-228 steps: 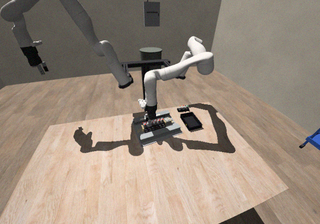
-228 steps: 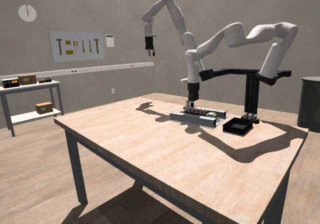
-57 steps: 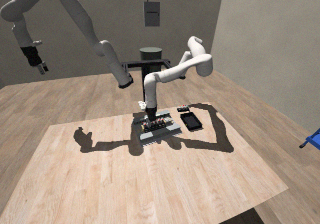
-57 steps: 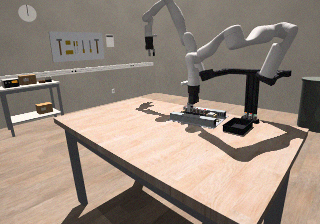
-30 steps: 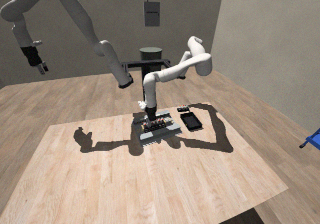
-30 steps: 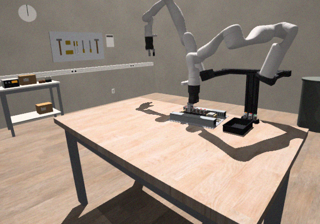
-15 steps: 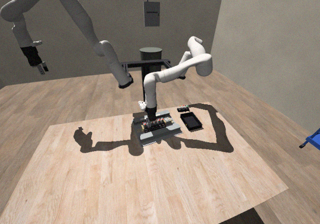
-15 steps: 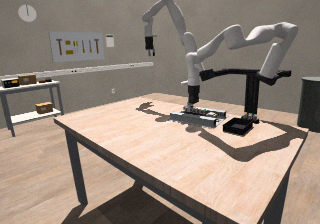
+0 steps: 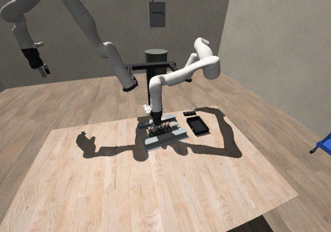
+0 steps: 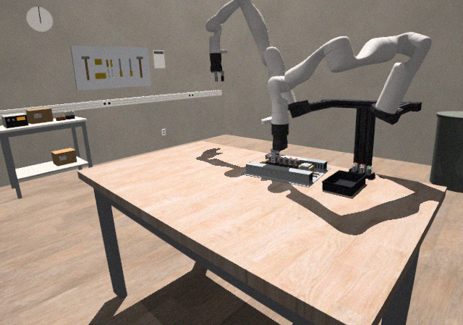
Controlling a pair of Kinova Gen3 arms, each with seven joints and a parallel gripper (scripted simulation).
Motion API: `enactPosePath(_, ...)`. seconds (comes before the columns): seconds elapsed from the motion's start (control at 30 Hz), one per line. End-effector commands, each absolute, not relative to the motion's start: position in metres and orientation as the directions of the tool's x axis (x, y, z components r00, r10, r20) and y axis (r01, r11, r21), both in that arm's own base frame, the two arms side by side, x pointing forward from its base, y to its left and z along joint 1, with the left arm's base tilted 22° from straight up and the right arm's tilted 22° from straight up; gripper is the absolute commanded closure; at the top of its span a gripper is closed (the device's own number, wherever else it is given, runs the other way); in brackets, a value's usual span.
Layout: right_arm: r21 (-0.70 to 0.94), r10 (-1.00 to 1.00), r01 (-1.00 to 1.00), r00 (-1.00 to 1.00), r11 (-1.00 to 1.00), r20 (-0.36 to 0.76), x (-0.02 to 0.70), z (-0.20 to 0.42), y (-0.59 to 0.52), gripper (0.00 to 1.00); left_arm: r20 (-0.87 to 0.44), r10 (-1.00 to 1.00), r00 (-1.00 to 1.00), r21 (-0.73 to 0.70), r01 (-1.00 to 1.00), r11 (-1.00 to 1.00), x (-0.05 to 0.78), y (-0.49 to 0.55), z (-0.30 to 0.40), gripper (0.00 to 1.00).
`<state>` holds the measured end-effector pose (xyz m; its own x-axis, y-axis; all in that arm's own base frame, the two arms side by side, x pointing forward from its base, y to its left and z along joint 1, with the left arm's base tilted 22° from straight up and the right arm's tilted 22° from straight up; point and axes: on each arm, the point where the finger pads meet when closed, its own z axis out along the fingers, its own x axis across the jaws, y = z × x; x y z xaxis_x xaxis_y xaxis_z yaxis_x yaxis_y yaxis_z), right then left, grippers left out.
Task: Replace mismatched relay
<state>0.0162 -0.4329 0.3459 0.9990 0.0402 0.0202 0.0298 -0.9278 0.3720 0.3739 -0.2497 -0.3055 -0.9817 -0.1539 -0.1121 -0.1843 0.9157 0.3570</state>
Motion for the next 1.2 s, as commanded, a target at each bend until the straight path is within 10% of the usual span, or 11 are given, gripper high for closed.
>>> enactPosePath(0.0, 0.373, 0.04, 0.03, 0.999, -0.927, 0.021, 0.0162, 0.3465, -0.433, 0.0, -0.111, -0.154, -0.982, 0.356, -0.184, 0.916, 0.3746, -0.2507, -0.3046, 1.0)
enactPosePath(1.17, 0.373, 0.04, 0.03, 0.999, -0.927, 0.021, 0.0162, 0.3465, -0.433, 0.0, -0.082, -0.166, -0.983, 0.356, -0.184, 0.916, 0.3754, -0.2507, -0.3043, 1.0)
